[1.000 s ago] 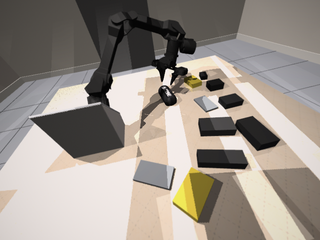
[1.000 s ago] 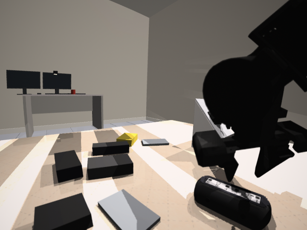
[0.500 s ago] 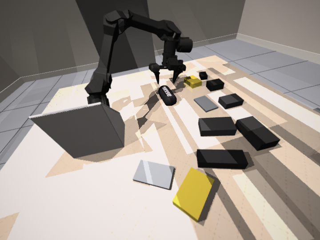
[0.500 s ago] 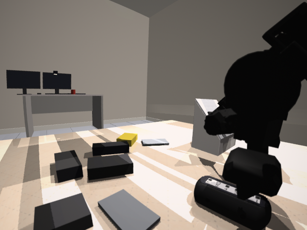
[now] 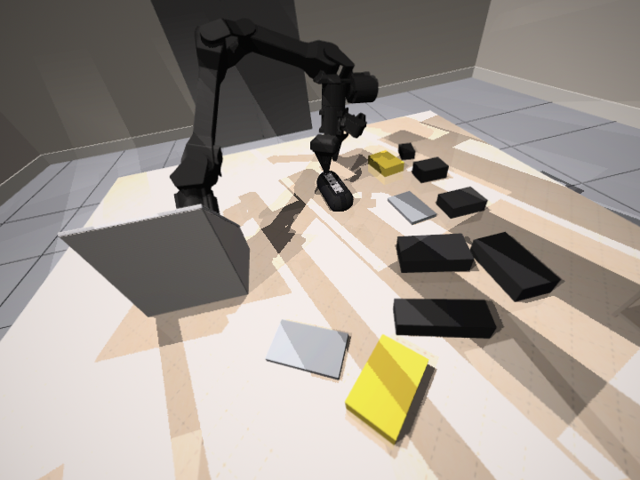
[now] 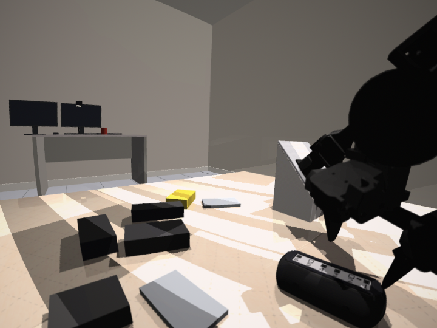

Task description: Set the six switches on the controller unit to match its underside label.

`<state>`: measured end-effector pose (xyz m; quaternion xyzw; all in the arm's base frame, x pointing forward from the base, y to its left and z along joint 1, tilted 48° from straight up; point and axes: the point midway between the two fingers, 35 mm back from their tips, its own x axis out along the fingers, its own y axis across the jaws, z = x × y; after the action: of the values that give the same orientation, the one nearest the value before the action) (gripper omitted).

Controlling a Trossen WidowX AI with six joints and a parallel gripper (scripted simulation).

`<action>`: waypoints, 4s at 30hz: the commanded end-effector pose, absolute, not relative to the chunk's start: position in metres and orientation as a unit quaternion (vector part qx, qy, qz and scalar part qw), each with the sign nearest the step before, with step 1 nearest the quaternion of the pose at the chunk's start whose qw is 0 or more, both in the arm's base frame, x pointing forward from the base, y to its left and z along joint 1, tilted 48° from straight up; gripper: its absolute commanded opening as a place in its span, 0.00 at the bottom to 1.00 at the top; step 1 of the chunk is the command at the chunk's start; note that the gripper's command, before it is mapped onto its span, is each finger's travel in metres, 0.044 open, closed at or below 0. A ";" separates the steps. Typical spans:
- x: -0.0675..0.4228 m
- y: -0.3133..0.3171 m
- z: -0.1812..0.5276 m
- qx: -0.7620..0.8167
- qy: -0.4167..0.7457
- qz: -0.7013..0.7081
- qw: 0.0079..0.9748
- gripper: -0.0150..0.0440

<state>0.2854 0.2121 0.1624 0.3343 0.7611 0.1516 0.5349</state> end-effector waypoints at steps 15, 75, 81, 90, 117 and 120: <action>0.274 0.220 0.177 -0.121 0.400 0.622 0.663 1.00; 0.266 0.264 0.145 -0.309 0.185 0.703 0.613 1.00; 0.265 0.268 0.142 -0.308 0.185 0.703 0.614 0.96; 0.265 0.268 0.142 -0.308 0.185 0.703 0.614 0.81; 0.267 0.258 0.146 -0.308 0.185 0.703 0.613 0.82; 0.267 0.256 0.147 -0.308 0.185 0.703 0.613 0.82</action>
<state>0.2648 0.2613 0.1440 -0.3083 0.1854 0.7064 0.6096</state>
